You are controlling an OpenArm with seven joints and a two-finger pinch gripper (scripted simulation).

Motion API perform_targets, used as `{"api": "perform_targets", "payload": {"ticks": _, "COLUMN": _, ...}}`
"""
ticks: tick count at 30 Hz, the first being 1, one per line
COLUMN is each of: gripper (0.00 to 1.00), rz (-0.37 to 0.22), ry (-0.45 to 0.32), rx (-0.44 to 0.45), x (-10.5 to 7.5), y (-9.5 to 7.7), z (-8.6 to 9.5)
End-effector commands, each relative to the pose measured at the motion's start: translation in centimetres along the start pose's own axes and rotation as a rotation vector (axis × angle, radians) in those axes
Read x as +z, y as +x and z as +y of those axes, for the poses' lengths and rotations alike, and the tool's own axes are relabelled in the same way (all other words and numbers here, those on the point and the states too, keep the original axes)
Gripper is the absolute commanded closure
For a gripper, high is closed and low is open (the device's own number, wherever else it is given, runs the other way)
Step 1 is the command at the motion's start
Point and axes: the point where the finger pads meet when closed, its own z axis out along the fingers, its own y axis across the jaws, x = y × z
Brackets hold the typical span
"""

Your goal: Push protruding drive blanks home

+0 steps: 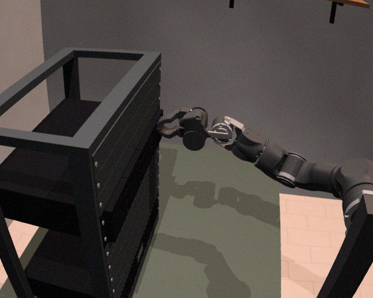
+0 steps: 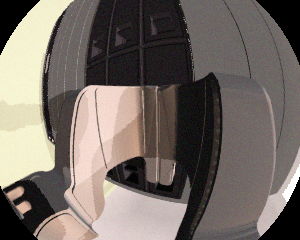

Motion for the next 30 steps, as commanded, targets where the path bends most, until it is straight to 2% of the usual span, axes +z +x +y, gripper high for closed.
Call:
{"api": "perform_targets", "payload": {"ticks": 1, "gripper": 1.00, "rz": 0.000, "ry": -0.018, "rx": -0.002, "x": 0.1, "y": 0.1, "z": 0.6}}
{"api": "perform_targets", "payload": {"ticks": 22, "gripper": 1.00, "rz": 0.002, "ry": -0.021, "rx": -0.004, "x": 0.1, "y": 0.2, "z": 0.7}}
{"api": "perform_targets", "payload": {"ticks": 30, "gripper": 1.00, "rz": 0.003, "ry": -0.024, "rx": -0.005, "x": -1.3, "y": 0.2, "z": 0.8}}
